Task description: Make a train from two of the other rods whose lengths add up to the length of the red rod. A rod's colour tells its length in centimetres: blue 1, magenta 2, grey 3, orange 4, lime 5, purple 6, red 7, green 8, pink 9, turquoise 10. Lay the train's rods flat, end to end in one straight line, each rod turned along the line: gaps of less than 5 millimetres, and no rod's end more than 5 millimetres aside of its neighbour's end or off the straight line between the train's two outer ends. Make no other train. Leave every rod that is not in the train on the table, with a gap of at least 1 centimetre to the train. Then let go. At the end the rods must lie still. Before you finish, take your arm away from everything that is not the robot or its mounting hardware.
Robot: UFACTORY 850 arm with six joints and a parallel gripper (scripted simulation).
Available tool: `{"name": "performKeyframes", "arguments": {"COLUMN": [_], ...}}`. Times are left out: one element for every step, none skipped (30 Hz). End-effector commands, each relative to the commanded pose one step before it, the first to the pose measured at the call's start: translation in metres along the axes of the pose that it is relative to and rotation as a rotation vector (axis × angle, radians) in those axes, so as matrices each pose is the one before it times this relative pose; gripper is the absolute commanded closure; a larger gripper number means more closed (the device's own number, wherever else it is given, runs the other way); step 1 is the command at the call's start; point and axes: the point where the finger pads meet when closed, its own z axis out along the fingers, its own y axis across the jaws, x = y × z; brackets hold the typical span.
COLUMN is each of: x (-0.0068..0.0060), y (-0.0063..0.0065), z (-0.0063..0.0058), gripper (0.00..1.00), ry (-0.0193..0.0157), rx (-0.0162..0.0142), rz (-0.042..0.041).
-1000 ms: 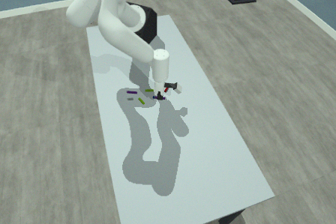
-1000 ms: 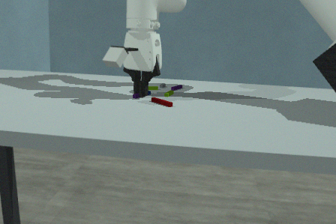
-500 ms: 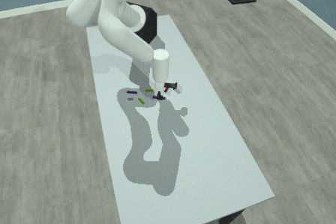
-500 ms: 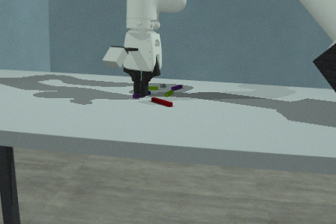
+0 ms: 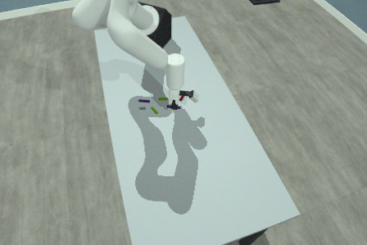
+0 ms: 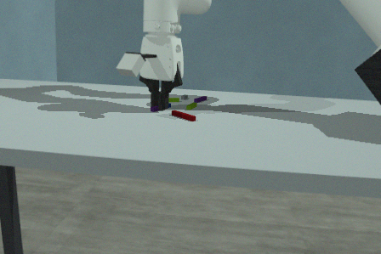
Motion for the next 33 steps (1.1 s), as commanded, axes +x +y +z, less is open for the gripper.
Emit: {"name": "performKeyframes", "arguments": {"x": [0.00035,0.00000,0.00000,0.00000,0.00000,0.00000,0.00000,0.00000,0.00000,0.00000,0.00000,0.00000,0.00000,0.00000,0.00000,0.00000,0.00000,0.00000,0.00000,0.00000,0.00000,0.00000,0.00000,0.00000,0.00000,0.00000,0.00000,0.00000,0.00000,0.00000,0.00000,0.00000,0.00000], "y": [0.00041,0.00000,0.00000,0.00000,0.00000,0.00000,0.00000,0.00000,0.00000,0.00000,0.00000,0.00000,0.00000,0.00000,0.00000,0.00000,0.00000,0.00000,0.00000,0.00000,0.00000,0.00000,0.00000,0.00000,0.00000,0.00000,0.00000,0.00000,0.00000,0.00000,0.00000,0.00000,0.00000], "z": [-0.00038,0.00000,0.00000,0.00000,0.00000,0.00000,0.00000,0.00000,0.00000,0.00000,0.00000,0.00000,0.00000,0.00000,0.00000,-0.00003,-0.00023,-0.00058,-0.00105,-0.00160,-0.00219,-0.00279,-0.00338,-0.00393,0.00000,0.00000,-0.00442,-0.00483,-0.00515,-0.00539,-0.00553,-0.00557,-0.00552], "gripper": [0.84,0.80,0.80,0.80,0.76,0.76,0.76,0.76,0.76,0.76,0.76,0.76,0.76,0.76,0.76,0.76,0.76,0.76,0.76,0.76,0.76,0.76,0.76,0.76,0.76,0.76,0.76,0.76,0.76,0.76,0.76,0.76,0.76], "ry": [0.00072,0.00000,0.00000,0.00000,0.00000,0.00000,0.00000,0.00000,0.00000,0.00000,0.00000,0.00000,0.00000,0.00000,0.00000,0.00000,0.00000,0.00000,-0.00001,0.00000,0.00000,0.00000,0.00000,0.00000,0.00000,0.00000,0.00000,0.00000,0.00000,0.00000,0.00000,0.00000,0.00000], "rx": [-0.00072,0.00000,0.00000,0.00000,0.00000,0.00000,0.00000,0.00000,0.00000,0.00000,0.00000,0.00000,0.00000,0.00000,0.00000,0.00000,0.00000,-0.00001,-0.00001,-0.00001,-0.00001,0.00000,0.00000,0.00000,0.00000,0.00000,0.00000,0.00000,0.00000,0.00000,0.00000,0.00000,0.00000], "rz": [0.00024,0.00000,0.00000,0.00000,0.00000,0.00000,0.00000,0.00000,0.00000,0.00000,0.00000,0.00000,0.00000,0.00000,0.00000,0.00000,0.00000,0.00000,0.00000,0.00000,0.00000,0.00000,0.00000,0.00000,0.00000,0.00000,0.00000,0.00000,0.00000,0.00000,0.00000,0.00000,0.00000]}}
